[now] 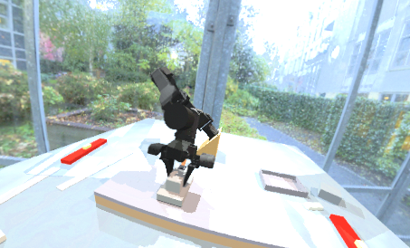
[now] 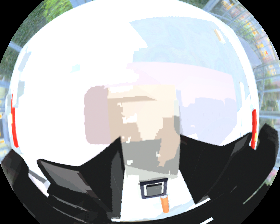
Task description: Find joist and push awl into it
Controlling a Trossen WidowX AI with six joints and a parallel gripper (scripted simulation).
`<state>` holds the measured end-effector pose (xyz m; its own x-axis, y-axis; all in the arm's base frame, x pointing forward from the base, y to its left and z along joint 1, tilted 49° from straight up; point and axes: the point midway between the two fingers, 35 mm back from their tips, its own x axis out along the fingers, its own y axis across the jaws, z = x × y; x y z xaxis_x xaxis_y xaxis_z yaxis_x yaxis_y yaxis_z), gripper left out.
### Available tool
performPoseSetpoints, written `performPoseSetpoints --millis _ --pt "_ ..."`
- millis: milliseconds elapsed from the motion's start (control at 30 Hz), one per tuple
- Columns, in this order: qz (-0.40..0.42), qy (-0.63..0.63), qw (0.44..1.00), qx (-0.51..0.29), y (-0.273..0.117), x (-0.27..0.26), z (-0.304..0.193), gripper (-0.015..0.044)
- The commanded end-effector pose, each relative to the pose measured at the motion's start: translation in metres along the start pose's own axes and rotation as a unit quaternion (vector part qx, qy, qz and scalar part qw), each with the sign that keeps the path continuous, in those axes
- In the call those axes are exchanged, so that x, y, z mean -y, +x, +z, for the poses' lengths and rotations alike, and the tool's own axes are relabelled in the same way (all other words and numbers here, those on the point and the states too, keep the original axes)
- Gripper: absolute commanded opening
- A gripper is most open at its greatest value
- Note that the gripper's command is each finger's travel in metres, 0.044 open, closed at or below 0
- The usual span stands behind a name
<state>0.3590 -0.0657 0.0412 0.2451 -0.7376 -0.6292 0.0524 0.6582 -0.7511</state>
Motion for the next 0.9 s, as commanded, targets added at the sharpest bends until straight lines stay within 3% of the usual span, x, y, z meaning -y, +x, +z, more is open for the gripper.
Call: performPoseSetpoints --millis 0,867 --pt "-0.001 -0.002 1.000 0.000 0.000 0.014 -0.001 0.0000" --pt "-0.002 -0.002 1.000 0.000 0.000 0.100 -0.001 0.0000"
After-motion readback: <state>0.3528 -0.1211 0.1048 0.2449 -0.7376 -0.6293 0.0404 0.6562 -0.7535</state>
